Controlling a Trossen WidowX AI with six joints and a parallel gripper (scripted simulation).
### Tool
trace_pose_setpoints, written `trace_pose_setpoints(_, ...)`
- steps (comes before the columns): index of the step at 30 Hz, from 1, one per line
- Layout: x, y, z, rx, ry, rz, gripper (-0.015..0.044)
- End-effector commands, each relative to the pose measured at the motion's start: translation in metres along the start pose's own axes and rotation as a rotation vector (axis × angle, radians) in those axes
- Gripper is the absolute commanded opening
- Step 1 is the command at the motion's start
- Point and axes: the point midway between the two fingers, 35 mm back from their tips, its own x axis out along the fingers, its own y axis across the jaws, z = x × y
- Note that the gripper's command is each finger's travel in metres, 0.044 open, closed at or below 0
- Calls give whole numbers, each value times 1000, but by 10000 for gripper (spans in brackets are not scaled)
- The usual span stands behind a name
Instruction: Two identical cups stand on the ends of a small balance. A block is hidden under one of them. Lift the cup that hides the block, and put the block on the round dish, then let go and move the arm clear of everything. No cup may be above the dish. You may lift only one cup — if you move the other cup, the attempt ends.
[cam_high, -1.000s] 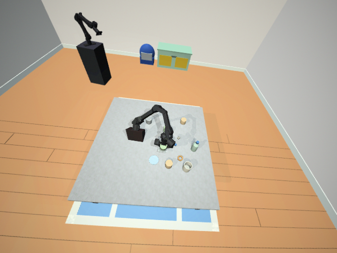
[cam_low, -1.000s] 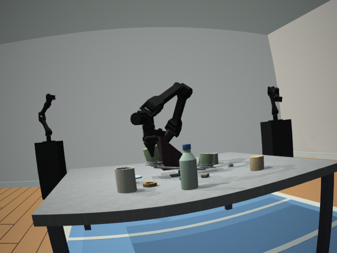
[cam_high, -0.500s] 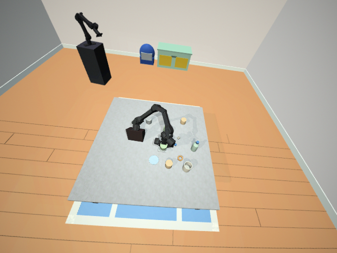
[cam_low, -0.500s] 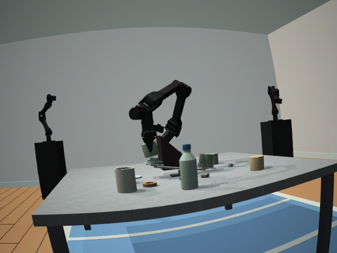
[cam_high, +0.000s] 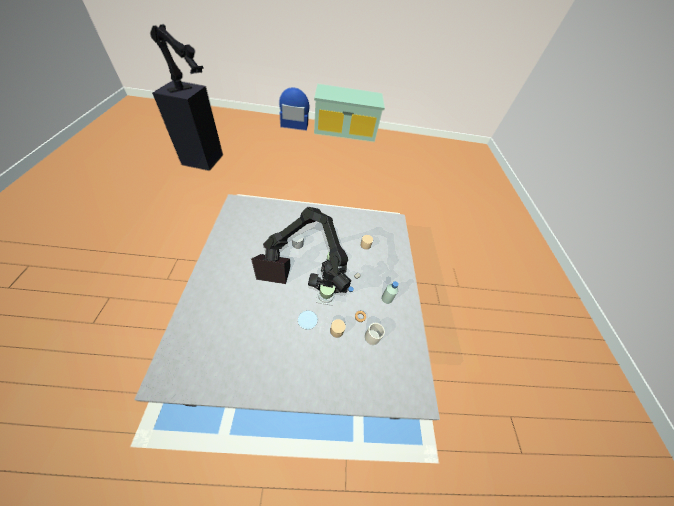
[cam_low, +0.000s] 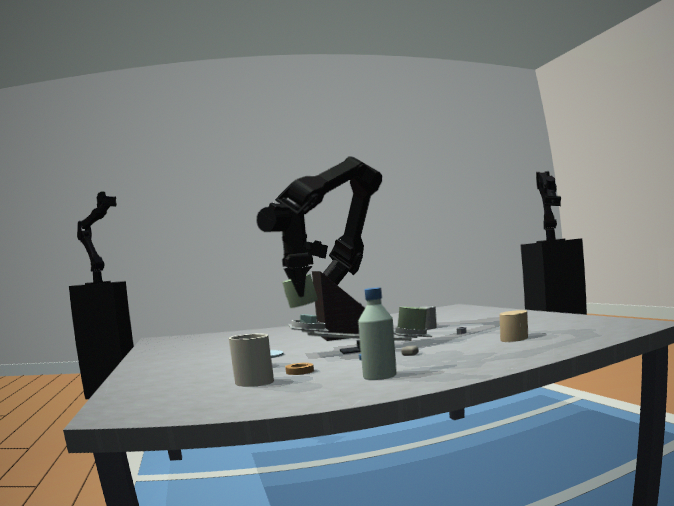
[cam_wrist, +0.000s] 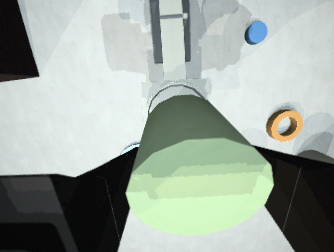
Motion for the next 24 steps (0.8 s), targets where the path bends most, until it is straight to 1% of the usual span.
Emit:
trace_pose_setpoints(1,-11,-1,-1,-8,10,-8,0)
trace_pose_setpoints(15,-27,2,0,-8,8,-7,0)
trace_pose_setpoints(16,-27,2,0,-8,8,-7,0)
trace_pose_setpoints(17,-20,3,2,0,-2,0,0)
trace_pose_setpoints(24,-20,3,2,0,-2,0,0)
